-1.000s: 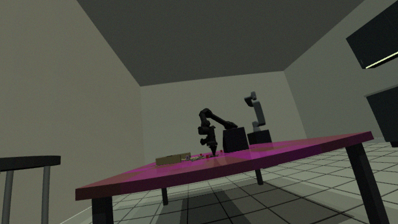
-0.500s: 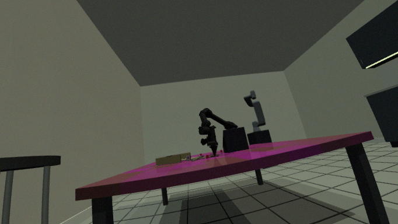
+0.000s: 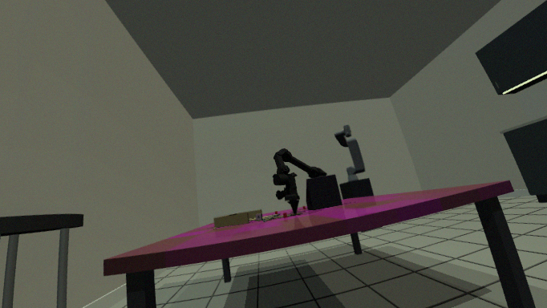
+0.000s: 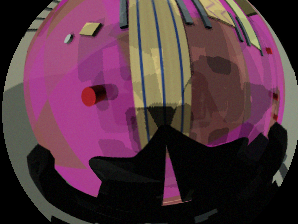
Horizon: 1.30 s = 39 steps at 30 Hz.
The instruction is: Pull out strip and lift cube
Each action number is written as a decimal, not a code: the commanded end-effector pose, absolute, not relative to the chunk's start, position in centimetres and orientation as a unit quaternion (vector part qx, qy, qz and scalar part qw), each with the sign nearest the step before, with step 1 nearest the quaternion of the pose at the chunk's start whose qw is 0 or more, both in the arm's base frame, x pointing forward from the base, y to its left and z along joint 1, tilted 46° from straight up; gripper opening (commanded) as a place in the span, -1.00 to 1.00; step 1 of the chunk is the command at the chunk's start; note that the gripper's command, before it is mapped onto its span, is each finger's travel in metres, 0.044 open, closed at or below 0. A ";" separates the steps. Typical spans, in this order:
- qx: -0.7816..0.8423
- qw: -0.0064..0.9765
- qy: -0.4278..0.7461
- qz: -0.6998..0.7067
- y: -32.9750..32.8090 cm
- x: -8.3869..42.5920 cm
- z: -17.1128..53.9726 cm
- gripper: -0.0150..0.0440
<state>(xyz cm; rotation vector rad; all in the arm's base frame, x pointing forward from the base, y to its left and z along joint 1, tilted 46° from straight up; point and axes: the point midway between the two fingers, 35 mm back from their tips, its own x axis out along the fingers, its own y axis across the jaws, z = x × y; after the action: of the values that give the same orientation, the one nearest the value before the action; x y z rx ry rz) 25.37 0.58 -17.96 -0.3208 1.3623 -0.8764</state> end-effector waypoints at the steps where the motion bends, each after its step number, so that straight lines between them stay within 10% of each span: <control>1: -0.145 0.667 0.616 -0.394 0.1 24.4 -18.2 -0.49; 18: -0.144 0.668 0.616 -0.393 3.6 25.4 -14.9 -0.49; 34: -0.186 0.658 0.638 -0.354 1.9 30.7 -13.5 0.93; 39: -0.186 0.658 0.638 -0.354 1.5 32.3 -13.0 1.00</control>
<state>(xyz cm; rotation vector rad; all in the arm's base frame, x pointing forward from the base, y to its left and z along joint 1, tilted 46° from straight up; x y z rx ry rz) 31.14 1.78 -13.31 -0.4175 1.4479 -0.8025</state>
